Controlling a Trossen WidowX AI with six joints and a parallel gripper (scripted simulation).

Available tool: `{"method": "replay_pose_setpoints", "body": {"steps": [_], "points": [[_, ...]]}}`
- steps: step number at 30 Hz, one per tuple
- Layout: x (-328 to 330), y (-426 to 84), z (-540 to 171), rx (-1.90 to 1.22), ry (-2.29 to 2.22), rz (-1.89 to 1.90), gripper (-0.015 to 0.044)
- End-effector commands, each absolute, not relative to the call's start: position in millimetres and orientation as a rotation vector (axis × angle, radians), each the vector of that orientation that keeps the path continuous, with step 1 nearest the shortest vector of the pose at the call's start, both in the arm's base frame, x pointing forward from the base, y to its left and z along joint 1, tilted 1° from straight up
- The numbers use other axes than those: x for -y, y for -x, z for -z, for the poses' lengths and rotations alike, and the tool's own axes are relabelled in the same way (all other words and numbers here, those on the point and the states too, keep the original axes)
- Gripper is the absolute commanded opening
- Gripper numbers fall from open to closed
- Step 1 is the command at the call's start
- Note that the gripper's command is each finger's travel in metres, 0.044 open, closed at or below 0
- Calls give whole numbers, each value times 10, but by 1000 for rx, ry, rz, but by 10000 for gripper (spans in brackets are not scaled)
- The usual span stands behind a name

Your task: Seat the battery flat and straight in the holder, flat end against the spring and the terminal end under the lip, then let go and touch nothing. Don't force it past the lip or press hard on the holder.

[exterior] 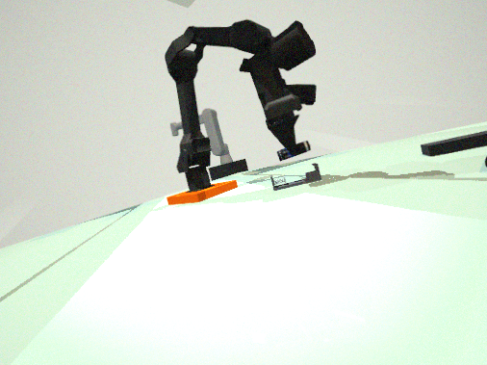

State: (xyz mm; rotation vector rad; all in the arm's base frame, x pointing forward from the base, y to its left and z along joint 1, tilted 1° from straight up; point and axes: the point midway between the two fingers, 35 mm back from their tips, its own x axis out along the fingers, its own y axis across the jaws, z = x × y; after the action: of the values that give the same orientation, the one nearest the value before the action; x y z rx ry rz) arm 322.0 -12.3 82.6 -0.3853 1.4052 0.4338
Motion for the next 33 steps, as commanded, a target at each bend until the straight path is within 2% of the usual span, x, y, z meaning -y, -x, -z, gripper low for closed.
{"method": "replay_pose_setpoints", "body": {"steps": [1,33], "points": [[116,-3230,-767,-1360,375,-442,71],[137,-3214,-489,-1112,297,-476,71]]}}
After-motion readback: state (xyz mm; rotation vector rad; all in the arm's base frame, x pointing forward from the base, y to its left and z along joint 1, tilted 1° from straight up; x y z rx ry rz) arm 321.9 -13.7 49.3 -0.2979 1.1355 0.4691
